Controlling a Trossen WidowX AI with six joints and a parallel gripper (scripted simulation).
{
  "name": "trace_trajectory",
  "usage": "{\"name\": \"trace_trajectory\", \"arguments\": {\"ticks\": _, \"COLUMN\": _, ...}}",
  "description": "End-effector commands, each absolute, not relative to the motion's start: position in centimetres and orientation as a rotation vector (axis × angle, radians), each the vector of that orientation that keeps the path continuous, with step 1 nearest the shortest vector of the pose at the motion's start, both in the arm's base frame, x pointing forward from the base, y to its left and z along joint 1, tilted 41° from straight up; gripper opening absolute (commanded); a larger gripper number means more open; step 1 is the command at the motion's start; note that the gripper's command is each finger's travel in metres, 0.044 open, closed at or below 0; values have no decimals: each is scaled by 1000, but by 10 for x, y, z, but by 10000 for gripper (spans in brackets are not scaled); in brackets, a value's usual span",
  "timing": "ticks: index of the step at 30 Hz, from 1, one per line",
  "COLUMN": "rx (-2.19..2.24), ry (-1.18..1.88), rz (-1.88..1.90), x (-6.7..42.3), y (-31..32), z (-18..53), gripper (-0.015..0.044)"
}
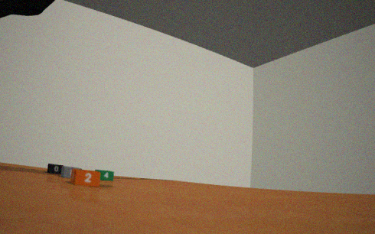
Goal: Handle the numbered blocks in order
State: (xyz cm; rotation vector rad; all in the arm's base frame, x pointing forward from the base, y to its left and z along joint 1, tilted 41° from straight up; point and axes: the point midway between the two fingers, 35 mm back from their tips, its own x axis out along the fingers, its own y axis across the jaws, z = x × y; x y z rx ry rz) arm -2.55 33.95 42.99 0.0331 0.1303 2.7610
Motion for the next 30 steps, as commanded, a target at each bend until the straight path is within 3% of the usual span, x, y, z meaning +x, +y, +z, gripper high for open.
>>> {"name": "trace_trajectory", "arguments": {"ticks": 1, "rx": 42, "ry": 121, "rz": 2765, "x": -25, "y": 337, "z": 432, "gripper": 400}}
{"name": "trace_trajectory", "arguments": {"ticks": 3, "rx": 109, "ry": 45, "rz": 2804, "x": -28, "y": 318, "z": 453, "gripper": 400}}
{"name": "trace_trajectory", "arguments": {"ticks": 5, "rx": 123, "ry": -44, "rz": 2929, "x": -68, "y": 280, "z": 473, "gripper": 400}}
{"name": "trace_trajectory", "arguments": {"ticks": 9, "rx": 138, "ry": -132, "rz": 3049, "x": -100, "y": 239, "z": 489, "gripper": 400}}
{"name": "trace_trajectory", "arguments": {"ticks": 17, "rx": 209, "ry": -448, "rz": 3410, "x": -152, "y": 89, "z": 516, "gripper": 400}}
{"name": "trace_trajectory", "arguments": {"ticks": 23, "rx": 291, "ry": -761, "rz": 3662, "x": -139, "y": -31, "z": 514, "gripper": 400}}
{"name": "trace_trajectory", "arguments": {"ticks": 30, "rx": 431, "ry": -1260, "rz": 3883, "x": -68, "y": -149, "z": 485, "gripper": 400}}
